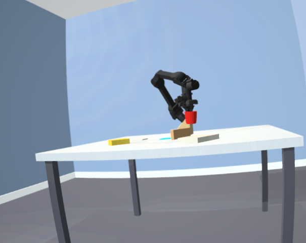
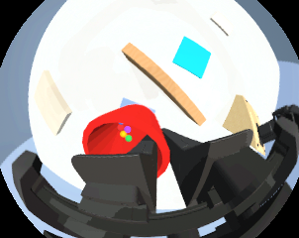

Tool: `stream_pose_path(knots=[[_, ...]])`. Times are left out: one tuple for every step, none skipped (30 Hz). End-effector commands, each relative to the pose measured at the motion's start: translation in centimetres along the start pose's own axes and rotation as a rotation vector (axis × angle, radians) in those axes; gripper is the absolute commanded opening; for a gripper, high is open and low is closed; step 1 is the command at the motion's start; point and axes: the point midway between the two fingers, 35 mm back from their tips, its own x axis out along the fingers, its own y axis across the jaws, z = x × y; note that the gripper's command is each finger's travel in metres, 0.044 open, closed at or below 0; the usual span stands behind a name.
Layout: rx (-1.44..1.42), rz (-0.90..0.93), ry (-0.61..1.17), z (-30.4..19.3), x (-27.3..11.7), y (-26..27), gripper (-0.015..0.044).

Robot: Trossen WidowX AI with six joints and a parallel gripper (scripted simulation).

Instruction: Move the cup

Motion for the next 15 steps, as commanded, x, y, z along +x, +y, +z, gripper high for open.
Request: stream_pose_path(knots=[[-0.004,0.002,-0.004,0.5,0.0,-0.6,0.0000],[-0.004,0.002,-0.004,0.6,0.0,-0.8,0.0000],[-0.004,0.001,-0.004,0.8,0.0,-0.9,0.0000],[-0.004,0.001,-0.004,0.9,0.0,-1.1,0.0000],[-0.004,0.001,-0.004,1.0,0.0,-1.2,0.0000],[-0.004,0.001,-0.004,1.1,0.0,-1.3,0.0000],[-0.004,0.001,-0.004,1.3,-0.1,-1.5,0.0000],[-0.004,0.001,-0.004,1.4,-0.1,-1.6,0.0000],[-0.004,0.001,-0.004,1.5,-0.1,-1.8,0.0000],[-0.004,0.001,-0.004,1.6,-0.1,-1.9,0.0000],[-0.004,0.001,-0.004,1.8,-0.1,-2.1,0.0000],[-0.004,0.001,-0.004,1.9,-0.1,-2.2,0.0000],[-0.004,0.001,-0.004,2.0,-0.1,-2.4,0.0000],[-0.004,0.001,-0.004,2.1,-0.1,-2.5,0.0000],[-0.004,0.001,-0.004,2.3,-0.1,-2.7,0.0000]])
